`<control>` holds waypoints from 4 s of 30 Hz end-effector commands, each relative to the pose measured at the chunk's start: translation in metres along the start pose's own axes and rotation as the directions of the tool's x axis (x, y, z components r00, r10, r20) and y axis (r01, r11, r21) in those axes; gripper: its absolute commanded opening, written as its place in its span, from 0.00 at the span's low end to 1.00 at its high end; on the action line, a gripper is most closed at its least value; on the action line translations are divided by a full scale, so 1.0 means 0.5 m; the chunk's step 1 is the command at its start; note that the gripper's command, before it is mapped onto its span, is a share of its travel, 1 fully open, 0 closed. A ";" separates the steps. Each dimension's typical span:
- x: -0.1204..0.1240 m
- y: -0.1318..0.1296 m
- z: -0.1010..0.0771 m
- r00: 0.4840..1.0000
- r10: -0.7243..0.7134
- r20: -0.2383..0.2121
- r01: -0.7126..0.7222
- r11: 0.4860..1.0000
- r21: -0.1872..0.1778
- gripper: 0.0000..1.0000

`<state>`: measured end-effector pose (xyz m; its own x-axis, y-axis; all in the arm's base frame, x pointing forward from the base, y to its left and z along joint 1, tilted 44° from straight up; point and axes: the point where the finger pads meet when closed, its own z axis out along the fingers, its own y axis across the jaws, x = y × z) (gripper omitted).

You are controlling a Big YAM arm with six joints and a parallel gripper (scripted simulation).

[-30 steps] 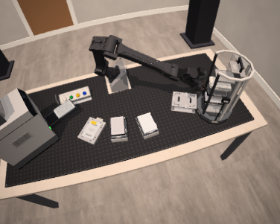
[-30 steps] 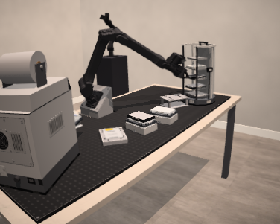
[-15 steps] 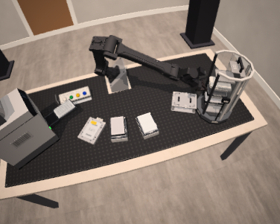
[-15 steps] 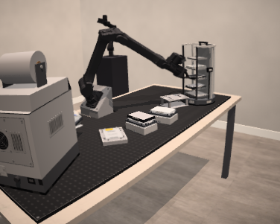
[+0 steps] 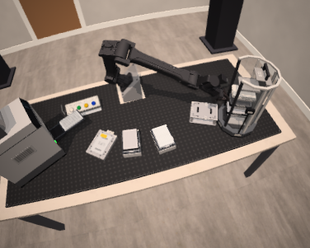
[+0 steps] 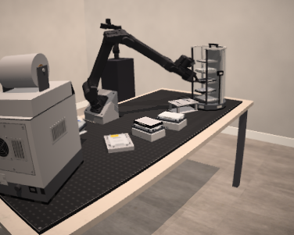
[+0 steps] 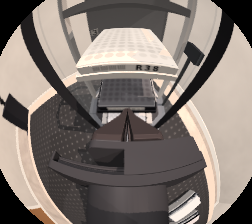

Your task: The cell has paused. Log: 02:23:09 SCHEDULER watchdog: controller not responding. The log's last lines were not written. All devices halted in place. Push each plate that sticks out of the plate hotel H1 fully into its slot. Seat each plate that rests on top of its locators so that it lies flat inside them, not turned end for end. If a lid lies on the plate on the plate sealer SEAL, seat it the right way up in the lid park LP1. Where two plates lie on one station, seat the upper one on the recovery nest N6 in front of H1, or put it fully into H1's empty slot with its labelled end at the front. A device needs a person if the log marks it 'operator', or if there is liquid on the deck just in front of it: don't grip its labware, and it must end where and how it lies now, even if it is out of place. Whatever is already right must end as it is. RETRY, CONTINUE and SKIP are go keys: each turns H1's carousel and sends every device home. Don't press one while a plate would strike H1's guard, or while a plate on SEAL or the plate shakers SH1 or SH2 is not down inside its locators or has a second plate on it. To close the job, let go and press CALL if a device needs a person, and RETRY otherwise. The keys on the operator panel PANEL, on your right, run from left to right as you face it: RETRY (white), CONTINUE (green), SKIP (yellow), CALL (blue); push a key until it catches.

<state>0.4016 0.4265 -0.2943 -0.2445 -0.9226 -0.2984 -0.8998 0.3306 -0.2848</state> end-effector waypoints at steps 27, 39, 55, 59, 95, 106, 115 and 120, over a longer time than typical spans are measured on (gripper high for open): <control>-0.026 -0.016 -0.035 0.999 0.002 0.047 -0.003 1.000 0.018 0.00; 0.001 -0.031 -0.069 0.999 0.010 0.044 -0.011 1.000 0.023 0.00; 0.026 -0.030 -0.108 0.999 0.010 0.043 -0.011 1.000 0.023 0.00; 0.032 -0.029 -0.116 0.999 0.009 0.043 -0.010 1.000 0.023 0.00; 0.105 -0.016 -0.192 1.000 0.008 0.022 -0.008 1.000 0.013 0.00; 0.108 -0.024 -0.232 0.999 0.009 0.037 -0.009 1.000 0.021 0.00; 0.137 -0.007 -0.213 1.000 0.006 0.005 -0.006 1.000 0.005 0.00; 0.137 -0.007 -0.213 1.000 0.006 0.005 -0.006 1.000 0.005 0.00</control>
<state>0.3467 0.3504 -0.2112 -0.2394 -0.9205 -0.3088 -0.8988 0.3304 -0.2882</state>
